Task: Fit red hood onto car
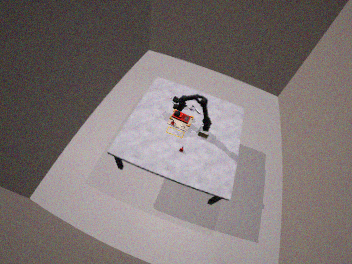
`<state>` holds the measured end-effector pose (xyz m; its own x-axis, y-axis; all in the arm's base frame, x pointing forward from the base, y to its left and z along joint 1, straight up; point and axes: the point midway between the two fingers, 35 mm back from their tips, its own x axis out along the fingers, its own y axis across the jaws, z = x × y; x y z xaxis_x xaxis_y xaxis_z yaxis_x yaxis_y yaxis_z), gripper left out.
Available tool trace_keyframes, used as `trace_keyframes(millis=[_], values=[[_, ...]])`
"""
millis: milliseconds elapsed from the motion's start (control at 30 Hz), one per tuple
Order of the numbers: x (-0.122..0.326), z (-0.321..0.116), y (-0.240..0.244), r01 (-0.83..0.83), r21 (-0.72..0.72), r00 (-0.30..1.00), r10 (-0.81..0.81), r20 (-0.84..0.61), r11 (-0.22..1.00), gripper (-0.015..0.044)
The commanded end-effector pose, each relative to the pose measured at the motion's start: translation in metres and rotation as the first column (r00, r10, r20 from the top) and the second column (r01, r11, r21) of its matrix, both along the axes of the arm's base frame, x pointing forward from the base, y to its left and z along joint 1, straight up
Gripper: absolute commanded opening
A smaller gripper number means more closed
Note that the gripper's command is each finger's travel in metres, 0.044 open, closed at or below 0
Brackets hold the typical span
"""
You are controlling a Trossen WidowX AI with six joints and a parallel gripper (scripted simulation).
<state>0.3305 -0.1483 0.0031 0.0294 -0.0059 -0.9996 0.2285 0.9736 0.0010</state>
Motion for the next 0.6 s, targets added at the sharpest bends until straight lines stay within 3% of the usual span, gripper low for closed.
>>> trace_keyframes(millis=[0,167,567], values=[[0.002,0.014,-0.001,0.000,-0.003,1.000,0.000,0.000,1.000,0.0440],[0.000,0.068,0.001,0.000,-0.010,1.000,0.000,-0.009,1.000,0.0440],[0.000,0.071,0.001,0.000,-0.010,1.000,0.000,-0.010,1.000,0.0440]])
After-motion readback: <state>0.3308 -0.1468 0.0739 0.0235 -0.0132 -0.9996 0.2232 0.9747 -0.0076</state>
